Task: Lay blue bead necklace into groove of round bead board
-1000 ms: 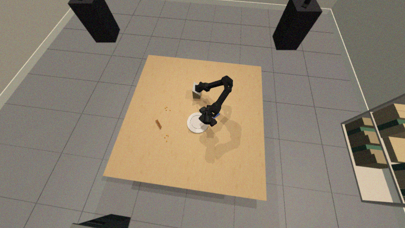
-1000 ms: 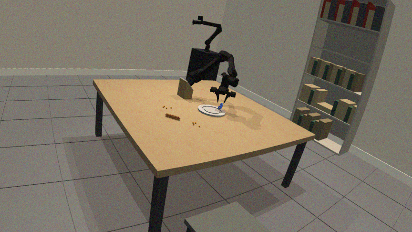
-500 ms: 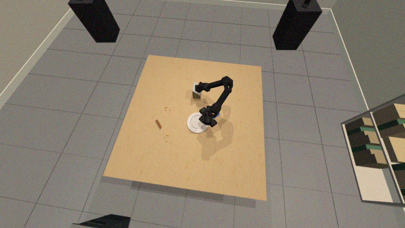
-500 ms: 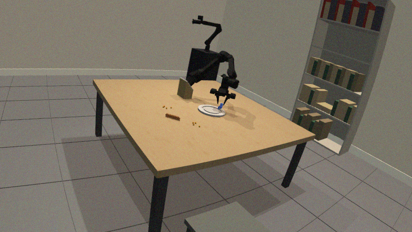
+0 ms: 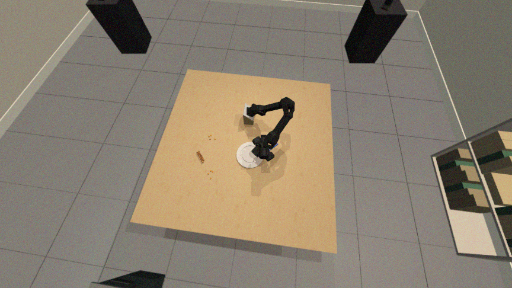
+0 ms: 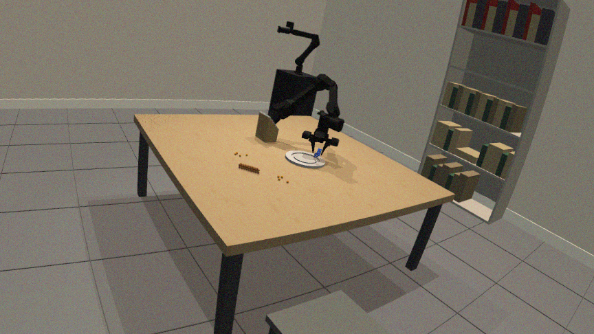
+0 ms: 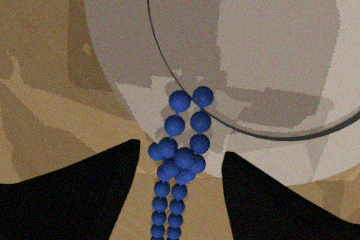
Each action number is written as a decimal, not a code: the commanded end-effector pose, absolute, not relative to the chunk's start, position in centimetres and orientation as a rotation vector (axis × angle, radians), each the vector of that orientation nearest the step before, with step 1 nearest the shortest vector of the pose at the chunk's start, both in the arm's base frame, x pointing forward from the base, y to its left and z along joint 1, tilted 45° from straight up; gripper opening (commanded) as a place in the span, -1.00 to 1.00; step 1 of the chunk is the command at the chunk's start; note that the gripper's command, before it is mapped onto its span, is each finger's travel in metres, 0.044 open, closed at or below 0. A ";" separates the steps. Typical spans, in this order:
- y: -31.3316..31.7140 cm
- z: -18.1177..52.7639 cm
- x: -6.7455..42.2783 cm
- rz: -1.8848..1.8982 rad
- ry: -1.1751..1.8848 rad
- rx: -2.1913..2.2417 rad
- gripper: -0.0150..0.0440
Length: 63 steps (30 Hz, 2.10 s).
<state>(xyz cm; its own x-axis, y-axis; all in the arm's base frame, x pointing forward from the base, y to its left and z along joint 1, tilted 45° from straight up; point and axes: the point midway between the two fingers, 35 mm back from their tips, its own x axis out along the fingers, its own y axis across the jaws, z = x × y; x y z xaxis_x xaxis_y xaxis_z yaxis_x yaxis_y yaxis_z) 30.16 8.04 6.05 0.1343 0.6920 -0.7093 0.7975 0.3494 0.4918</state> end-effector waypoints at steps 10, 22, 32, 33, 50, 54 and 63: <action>8.0 6.1 30.2 -0.129 1.590 1.376 -0.49; 8.0 6.1 30.2 -0.129 1.590 1.376 -0.49; 7.2 6.8 30.0 -0.133 1.591 1.376 -0.49; 7.0 7.0 29.9 -0.134 1.591 1.376 -0.49; 4.2 5.9 30.2 -0.140 1.591 1.374 -0.49; 3.2 5.0 30.3 -0.140 1.591 1.374 -0.49; 2.5 4.1 30.4 -0.139 1.591 1.375 -0.49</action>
<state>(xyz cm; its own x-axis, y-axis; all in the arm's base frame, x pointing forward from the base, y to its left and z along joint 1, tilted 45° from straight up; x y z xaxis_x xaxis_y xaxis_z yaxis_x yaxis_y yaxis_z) 30.25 2.68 4.26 0.1271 0.6902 -0.7124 0.8055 0.3474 0.4802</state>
